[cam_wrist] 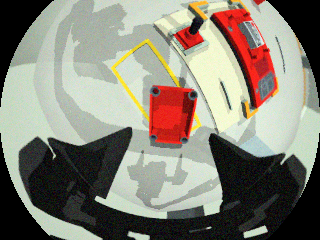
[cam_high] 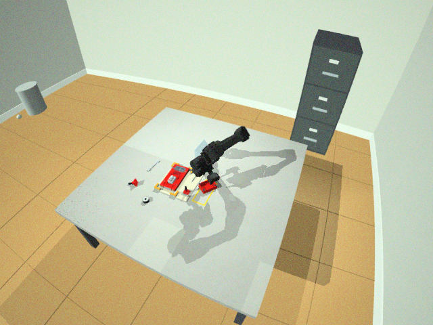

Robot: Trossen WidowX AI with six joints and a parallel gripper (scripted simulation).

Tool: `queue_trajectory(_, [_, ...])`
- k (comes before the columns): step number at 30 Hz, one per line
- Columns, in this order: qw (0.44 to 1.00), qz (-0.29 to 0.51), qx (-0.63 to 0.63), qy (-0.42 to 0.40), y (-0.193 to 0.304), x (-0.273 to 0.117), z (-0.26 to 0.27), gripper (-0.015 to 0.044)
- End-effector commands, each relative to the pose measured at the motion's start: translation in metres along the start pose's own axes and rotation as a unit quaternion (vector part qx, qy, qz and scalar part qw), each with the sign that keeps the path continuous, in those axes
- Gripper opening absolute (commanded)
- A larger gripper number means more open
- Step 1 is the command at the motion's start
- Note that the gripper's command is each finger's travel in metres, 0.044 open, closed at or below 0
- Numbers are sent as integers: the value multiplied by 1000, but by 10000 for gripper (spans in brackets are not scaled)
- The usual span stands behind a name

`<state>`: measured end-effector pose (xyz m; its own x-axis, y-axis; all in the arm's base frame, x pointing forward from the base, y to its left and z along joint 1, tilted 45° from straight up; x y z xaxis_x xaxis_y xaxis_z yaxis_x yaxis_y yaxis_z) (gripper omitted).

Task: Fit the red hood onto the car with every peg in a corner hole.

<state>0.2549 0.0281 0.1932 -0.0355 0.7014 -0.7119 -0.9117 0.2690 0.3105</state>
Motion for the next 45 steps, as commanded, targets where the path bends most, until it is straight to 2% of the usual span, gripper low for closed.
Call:
queue_trajectory(1, [1000,2,4,-1,1,4,-1,440])
queue_trajectory(45, [1000,3,4,-3,2,38,-1,440])
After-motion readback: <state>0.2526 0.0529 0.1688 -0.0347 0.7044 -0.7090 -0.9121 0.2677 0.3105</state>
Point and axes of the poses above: the point midway between the two fingers, 35 mm back from their tips, its own x axis out along the fingers, its own z axis across the jaws, y = z × x, the point moved 6 cm from there along -x, back along the fingers, and after that the axes turned 6 degrees about -x, right-handed, at the moved point
